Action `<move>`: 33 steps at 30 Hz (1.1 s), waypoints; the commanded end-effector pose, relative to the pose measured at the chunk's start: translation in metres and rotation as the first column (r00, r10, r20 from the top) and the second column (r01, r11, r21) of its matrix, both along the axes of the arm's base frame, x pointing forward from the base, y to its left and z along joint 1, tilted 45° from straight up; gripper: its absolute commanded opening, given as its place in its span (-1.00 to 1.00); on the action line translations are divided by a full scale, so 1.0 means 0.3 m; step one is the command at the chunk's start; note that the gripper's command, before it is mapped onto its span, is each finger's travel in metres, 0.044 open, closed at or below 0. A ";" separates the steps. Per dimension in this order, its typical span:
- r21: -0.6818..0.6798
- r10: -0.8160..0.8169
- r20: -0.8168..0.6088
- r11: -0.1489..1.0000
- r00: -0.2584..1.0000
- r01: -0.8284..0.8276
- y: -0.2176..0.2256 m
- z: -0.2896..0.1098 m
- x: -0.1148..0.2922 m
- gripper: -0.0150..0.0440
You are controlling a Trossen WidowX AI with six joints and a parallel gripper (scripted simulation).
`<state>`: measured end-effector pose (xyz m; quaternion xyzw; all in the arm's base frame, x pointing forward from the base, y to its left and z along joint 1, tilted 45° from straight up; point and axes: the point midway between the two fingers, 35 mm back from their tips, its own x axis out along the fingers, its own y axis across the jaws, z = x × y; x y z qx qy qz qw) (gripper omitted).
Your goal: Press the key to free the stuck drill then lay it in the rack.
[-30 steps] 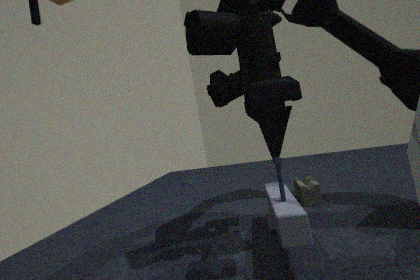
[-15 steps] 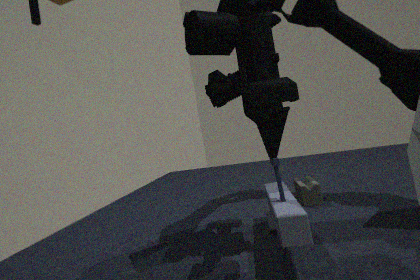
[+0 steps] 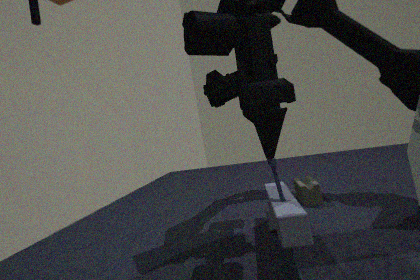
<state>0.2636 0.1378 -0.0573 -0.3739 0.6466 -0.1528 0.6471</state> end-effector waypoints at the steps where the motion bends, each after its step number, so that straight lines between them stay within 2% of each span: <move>1: -0.017 -0.014 -0.025 1.000 1.000 0.013 -0.032 -0.025 -0.018 -0.49; 33: -0.017 -0.014 -0.025 1.000 1.000 0.013 -0.065 -0.053 -0.025 -0.49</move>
